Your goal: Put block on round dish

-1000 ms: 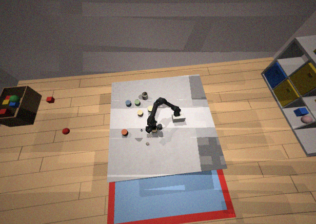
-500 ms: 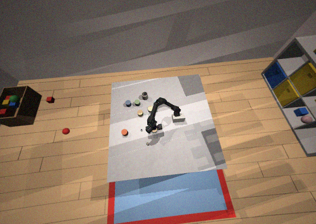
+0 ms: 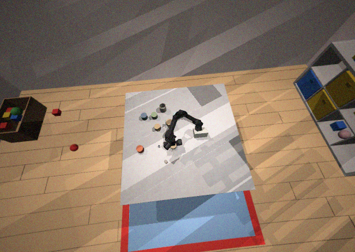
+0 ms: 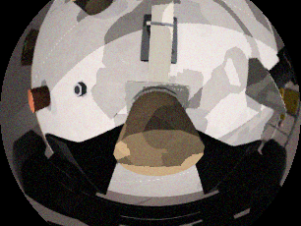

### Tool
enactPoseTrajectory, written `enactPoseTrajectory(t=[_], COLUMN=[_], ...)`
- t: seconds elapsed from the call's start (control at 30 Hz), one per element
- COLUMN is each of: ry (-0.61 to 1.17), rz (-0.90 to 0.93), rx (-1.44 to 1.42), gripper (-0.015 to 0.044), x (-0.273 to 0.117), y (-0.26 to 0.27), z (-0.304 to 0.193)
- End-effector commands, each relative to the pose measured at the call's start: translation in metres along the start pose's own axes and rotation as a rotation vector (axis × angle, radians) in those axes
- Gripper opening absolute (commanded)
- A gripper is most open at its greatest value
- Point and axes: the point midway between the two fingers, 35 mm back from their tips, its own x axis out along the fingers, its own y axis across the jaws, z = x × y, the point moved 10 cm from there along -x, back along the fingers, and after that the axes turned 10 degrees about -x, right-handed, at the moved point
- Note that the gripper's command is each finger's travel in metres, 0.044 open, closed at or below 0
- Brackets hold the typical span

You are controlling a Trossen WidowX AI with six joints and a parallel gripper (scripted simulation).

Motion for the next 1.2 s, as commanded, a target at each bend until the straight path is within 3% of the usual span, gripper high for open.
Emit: enactPoseTrajectory(t=[0.0,1.17], ry=[0.003,0.005], rz=[0.013,0.013], rx=[0.005,0.004], gripper=[0.0,0.0], x=[-0.01,-0.055], y=[0.002,0.005], z=[-0.001,-0.002])
